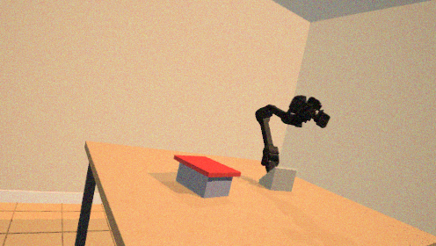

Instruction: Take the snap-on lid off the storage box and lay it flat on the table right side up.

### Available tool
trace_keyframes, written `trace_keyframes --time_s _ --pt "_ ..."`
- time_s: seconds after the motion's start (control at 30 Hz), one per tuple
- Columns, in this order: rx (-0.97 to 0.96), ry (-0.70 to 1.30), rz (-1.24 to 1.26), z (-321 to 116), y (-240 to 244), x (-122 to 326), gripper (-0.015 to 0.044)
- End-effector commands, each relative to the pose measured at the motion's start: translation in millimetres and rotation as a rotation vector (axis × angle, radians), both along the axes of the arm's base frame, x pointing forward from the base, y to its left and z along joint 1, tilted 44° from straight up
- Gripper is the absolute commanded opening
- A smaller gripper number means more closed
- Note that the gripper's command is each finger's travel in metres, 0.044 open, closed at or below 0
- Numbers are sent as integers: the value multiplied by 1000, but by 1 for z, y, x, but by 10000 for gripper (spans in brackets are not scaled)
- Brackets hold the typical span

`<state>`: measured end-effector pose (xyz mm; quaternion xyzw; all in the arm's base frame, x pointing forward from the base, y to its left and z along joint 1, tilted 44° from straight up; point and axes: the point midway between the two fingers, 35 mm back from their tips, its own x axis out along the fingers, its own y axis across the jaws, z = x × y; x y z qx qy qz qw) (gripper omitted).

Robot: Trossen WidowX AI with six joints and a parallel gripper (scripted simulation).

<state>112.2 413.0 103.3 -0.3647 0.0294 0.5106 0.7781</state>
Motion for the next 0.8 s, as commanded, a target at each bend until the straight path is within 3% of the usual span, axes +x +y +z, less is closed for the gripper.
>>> trace_keyframes --time_s 0.0,0.17,0.4,0.77 --pt "103 239 -394 -7 -40 67 235" --pt "197 372 -662 -14 -74 105 235" --pt "476 556 -1207 -24 -157 164 235" --pt "988 580 -1834 -27 -277 201 235"
